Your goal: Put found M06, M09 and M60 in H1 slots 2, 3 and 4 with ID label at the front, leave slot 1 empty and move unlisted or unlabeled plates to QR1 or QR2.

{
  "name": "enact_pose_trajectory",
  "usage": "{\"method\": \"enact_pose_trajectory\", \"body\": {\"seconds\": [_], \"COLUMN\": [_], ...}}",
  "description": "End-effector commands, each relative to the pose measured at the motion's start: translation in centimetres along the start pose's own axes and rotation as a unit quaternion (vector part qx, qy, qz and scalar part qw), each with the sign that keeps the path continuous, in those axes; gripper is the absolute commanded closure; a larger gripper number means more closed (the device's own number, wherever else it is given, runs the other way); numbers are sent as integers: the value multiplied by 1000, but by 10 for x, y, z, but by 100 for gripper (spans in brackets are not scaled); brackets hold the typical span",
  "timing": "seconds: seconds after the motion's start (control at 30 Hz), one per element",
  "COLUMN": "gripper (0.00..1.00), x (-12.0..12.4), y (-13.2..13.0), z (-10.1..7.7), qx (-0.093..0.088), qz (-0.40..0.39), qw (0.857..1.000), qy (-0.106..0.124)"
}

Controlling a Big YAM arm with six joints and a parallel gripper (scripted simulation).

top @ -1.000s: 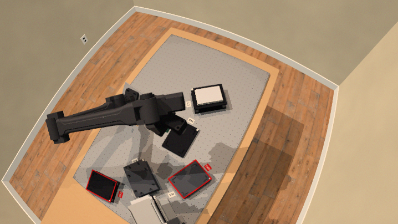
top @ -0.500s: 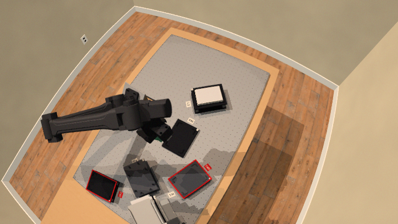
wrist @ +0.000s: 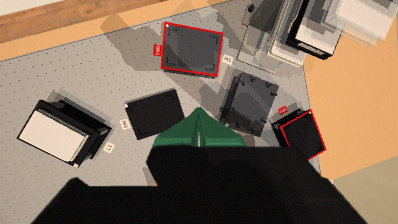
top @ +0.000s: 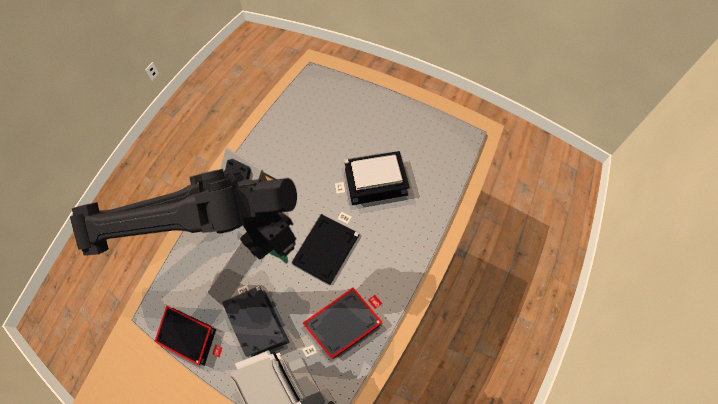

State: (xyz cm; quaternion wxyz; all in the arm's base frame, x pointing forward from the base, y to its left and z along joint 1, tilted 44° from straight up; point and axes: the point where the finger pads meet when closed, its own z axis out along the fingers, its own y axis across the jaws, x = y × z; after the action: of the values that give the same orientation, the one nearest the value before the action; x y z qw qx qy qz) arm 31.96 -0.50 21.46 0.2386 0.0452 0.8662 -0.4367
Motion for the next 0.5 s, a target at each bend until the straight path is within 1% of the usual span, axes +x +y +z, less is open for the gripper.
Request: {"method": "enact_pose_trajectory", "body": {"seconds": [0.0, 0.4, 0.47], "gripper": [100, 100, 100], "x": [-7, -6, -6], "y": [2, 1, 1], "z": [-9, -9, -9], "qx": [-6, 21, 21], "qz": [15, 63, 63], "qw": [999, 991, 991], "qy": [-31, -114, -114]}}
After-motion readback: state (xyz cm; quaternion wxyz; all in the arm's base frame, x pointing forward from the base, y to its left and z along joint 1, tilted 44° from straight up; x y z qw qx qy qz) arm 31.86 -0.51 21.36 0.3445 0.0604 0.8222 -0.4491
